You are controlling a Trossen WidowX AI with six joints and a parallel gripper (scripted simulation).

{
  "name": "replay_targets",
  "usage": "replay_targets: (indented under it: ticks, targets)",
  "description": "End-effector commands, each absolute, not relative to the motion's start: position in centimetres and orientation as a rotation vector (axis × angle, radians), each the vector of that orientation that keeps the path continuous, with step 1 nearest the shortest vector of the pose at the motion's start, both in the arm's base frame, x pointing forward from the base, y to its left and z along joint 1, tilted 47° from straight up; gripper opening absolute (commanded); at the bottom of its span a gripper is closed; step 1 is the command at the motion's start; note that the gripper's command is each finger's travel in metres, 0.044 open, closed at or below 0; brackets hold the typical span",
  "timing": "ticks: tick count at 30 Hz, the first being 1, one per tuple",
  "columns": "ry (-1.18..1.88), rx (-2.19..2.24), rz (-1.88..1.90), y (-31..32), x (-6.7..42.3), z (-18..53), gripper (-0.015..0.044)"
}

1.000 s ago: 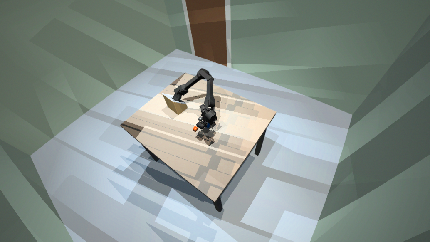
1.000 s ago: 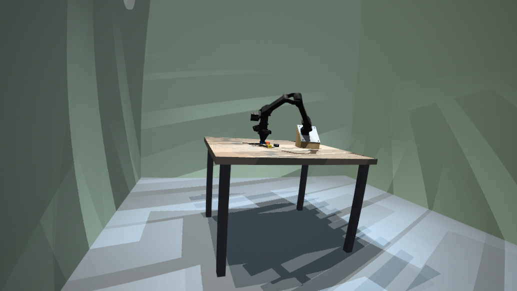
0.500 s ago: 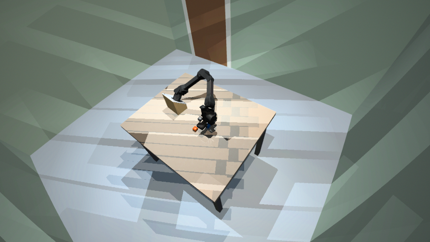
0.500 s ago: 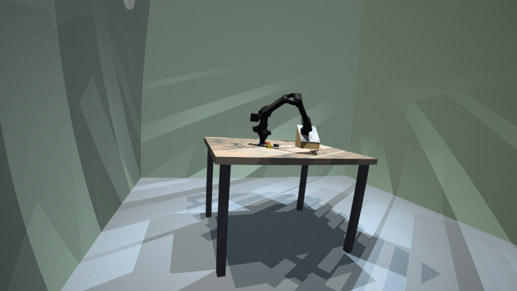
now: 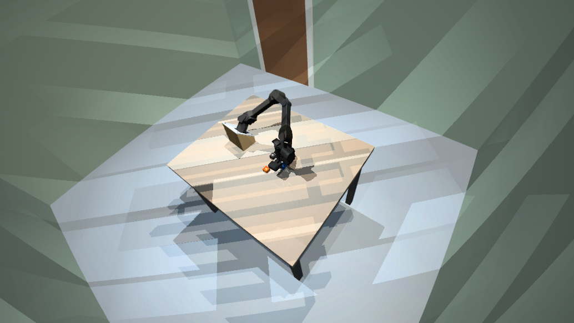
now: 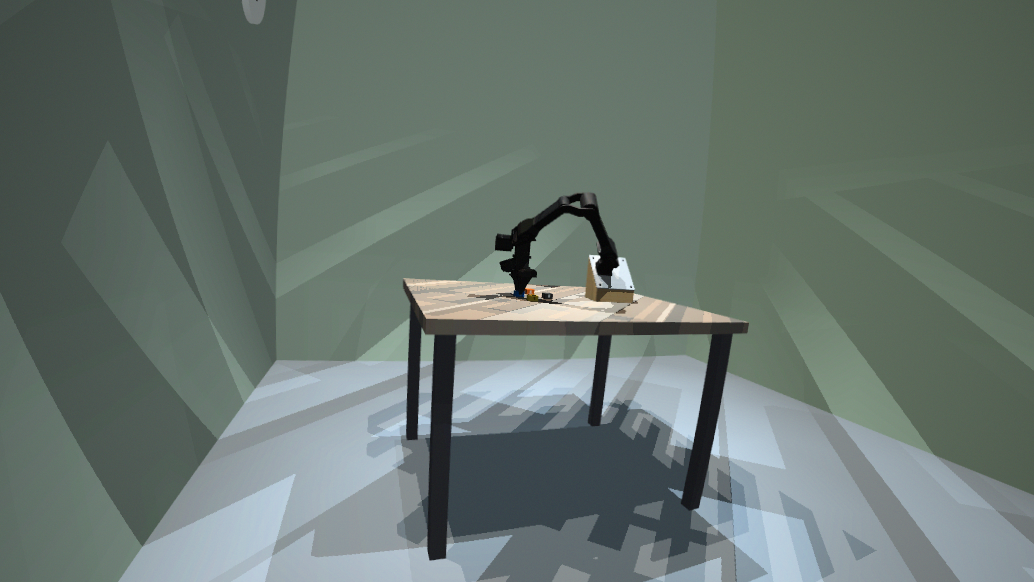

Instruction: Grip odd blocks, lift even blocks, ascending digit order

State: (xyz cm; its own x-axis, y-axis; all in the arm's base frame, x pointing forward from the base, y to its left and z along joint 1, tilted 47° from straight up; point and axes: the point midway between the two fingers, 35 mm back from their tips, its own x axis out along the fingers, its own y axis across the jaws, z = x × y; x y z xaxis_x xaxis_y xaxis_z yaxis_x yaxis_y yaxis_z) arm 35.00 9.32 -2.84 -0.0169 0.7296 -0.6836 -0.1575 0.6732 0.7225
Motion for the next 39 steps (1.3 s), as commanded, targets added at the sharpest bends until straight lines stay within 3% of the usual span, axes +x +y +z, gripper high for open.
replay_targets:
  ticks: [1, 8, 20, 26, 31, 39]
  targets:
    - [1.423, 0.519, 0.755, 9.4, 35.0, -2.8, 0.0225]
    - [1.423, 0.519, 0.755, 9.4, 35.0, -2.8, 0.0400]
    - [1.423, 0.518, 0.754, 6.7, 35.1, -0.4, 0.0400]
    - [1.425, 0.515, 0.751, 1.0, 35.3, 4.8, 0.0242]
    - [1.425, 0.515, 0.751, 0.7, 35.2, 5.1, 0.0120]
    - [1.425, 0.515, 0.751, 0.7, 35.2, 5.1, 0.0120]
